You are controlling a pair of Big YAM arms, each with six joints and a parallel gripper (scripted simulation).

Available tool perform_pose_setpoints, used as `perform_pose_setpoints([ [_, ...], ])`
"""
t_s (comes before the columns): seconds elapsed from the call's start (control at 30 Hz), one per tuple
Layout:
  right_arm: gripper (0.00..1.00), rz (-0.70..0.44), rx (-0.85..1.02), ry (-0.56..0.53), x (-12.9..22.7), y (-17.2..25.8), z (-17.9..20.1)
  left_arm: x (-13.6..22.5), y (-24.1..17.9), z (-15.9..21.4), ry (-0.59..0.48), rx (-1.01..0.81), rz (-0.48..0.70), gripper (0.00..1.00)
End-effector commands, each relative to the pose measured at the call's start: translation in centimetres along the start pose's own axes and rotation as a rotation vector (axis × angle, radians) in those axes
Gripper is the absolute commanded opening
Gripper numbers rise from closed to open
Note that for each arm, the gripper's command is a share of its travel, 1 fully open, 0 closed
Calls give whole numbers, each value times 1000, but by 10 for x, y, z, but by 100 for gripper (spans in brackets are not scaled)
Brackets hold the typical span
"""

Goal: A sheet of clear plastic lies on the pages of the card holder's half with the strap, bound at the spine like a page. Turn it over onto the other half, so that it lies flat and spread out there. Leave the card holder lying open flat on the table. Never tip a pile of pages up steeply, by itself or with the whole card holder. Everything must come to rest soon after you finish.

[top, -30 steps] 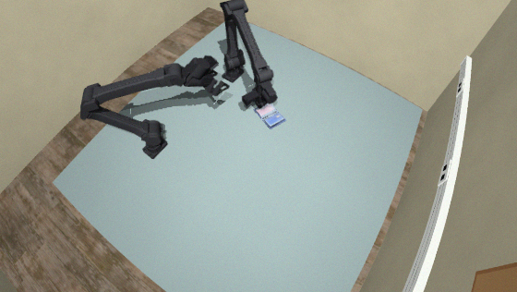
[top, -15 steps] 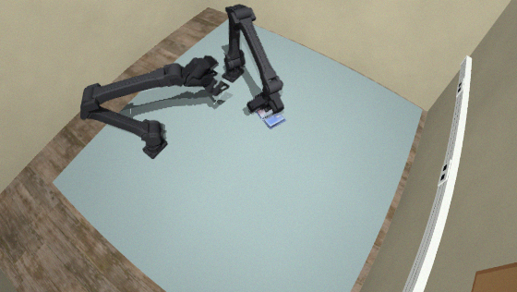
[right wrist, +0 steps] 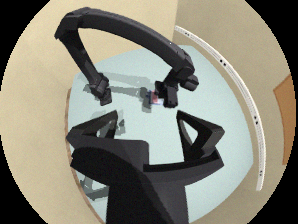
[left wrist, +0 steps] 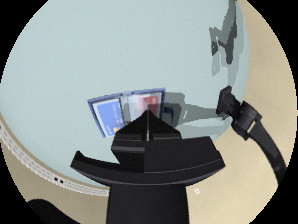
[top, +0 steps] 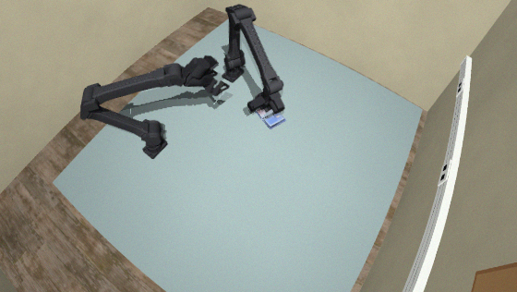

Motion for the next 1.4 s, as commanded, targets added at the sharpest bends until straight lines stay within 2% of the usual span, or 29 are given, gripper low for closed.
perform_pose_setpoints([
  [0.0, 100, 17, 33, -50, 13, -4, -27, 17, 21, -1, -16, -4, -28, 1],
  [0.53, 100, 17, 33, -50, 13, -4, -27, 20, 86, -10, -26, -8, -51, 1],
  [0.83, 100, 17, 33, -50, 13, -4, -27, 18, 96, -12, -24, -7, -48, 1],
  [1.23, 100, 17, 33, -50, 13, -4, -27, 25, 96, -13, -27, -8, -65, 1],
  [1.37, 100, 17, 33, -50, 13, -4, -27, 17, 87, -13, -20, -6, -41, 1],
])
Point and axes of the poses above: on each arm, the point where the finger pads meet when closed, its own x axis back along the fingers, its own y axis across the jaws, z = x × y, the point moved 2 cm from there along x, back along the fingers, and after that the axes turned 8 degrees about x, right-handed, at the moved point
